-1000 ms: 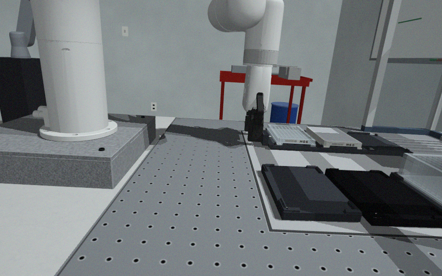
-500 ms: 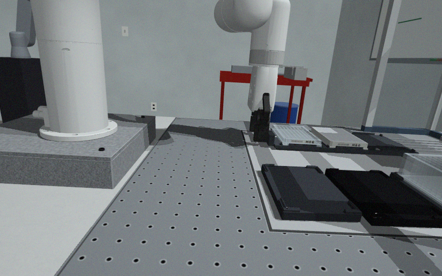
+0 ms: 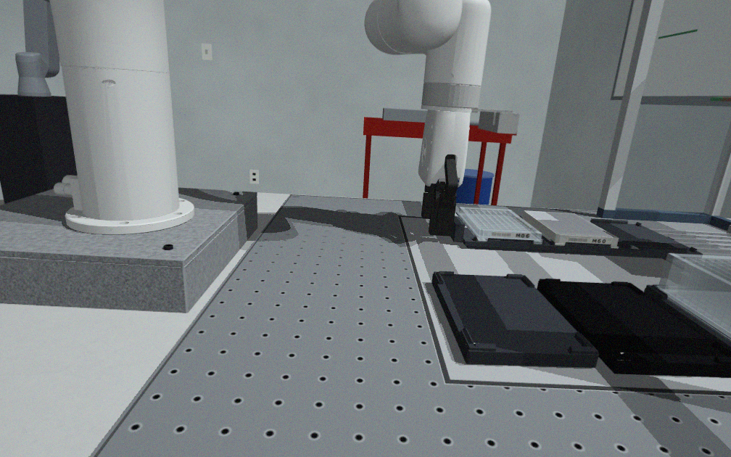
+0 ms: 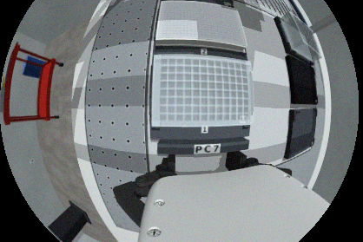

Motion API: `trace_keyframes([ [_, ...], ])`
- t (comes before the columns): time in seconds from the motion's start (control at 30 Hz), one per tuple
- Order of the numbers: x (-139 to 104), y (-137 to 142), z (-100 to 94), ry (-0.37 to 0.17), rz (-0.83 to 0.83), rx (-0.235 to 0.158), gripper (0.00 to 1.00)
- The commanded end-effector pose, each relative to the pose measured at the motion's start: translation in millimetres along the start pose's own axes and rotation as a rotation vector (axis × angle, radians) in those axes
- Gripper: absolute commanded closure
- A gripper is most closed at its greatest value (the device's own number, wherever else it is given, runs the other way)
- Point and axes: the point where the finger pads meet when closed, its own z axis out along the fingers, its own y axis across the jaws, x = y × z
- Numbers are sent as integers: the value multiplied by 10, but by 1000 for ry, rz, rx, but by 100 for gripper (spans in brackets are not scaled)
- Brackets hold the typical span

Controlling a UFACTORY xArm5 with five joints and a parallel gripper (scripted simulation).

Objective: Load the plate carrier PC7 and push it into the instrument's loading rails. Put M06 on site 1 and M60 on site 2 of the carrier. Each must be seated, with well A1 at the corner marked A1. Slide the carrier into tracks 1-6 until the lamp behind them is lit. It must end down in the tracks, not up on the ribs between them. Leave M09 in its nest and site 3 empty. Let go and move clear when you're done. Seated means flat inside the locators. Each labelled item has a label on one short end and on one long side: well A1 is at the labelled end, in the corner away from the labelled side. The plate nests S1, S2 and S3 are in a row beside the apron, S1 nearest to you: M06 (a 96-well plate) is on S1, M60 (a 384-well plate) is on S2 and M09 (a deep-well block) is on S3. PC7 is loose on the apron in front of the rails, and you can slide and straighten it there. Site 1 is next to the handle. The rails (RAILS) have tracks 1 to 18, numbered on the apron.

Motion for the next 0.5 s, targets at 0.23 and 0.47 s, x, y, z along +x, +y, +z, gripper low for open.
trace_keyframes([
  [0.23,129,-5,-11,4,0,1,19],
  [0.47,179,-5,-12,4,0,1,19],
])
